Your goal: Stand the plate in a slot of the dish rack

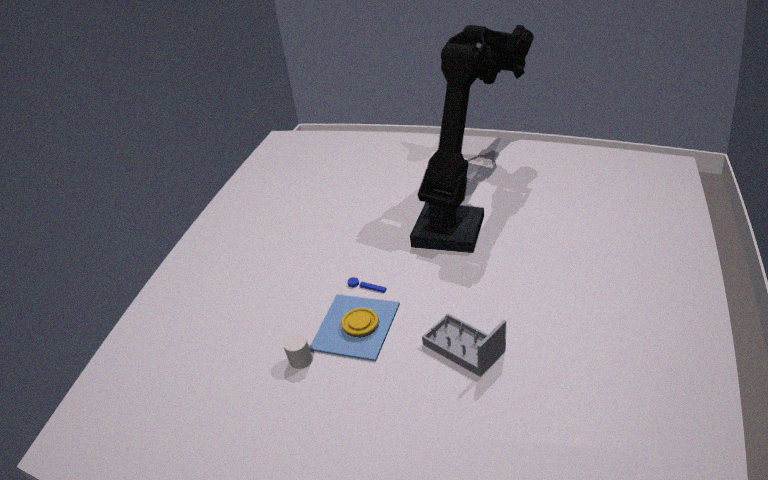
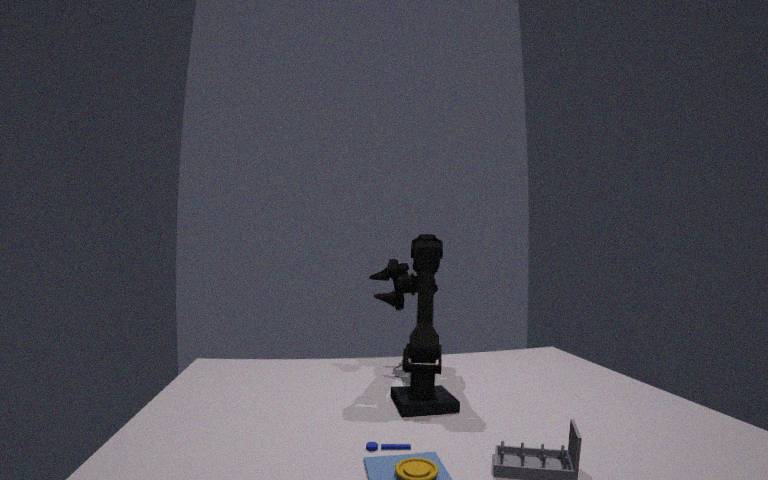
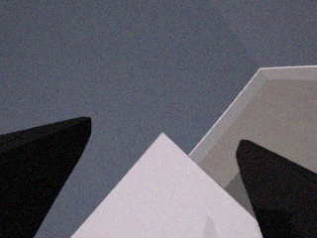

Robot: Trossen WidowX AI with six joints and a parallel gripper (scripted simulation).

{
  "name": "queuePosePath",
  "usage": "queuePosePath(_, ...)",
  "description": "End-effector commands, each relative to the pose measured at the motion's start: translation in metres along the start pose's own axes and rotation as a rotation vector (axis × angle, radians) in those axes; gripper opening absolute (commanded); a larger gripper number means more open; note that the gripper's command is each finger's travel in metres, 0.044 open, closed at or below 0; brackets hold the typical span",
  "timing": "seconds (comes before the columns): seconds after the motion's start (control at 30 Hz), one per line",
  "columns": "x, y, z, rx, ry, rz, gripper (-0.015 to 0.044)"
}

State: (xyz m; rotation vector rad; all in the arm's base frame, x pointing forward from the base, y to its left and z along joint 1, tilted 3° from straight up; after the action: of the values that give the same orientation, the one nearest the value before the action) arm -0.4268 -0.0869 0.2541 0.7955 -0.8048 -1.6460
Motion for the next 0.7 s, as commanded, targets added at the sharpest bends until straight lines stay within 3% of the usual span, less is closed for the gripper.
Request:
queuePosePath(0.0, 0.0, 0.0, 0.0, 0.0, 0.0, -0.003, 0.04)
queuePosePath(0.17, -0.011, -0.004, -0.005, -0.009, -0.017, -0.078, 0.04)
queuePosePath(0.67, -0.101, -0.025, -0.004, 0.145, -0.201, -0.308, 0.04)
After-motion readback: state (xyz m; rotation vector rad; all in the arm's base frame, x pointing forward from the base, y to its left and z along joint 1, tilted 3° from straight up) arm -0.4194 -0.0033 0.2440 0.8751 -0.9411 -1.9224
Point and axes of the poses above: the point midway between the two fingers, 35 mm back from their tips, its own x axis out along the fingers, its own y axis across the jaws, z = x × y, the point moved 1 cm from there along -x, back along the fingers, and after that the axes turned 8 degrees about x, right-handed, at the moved point
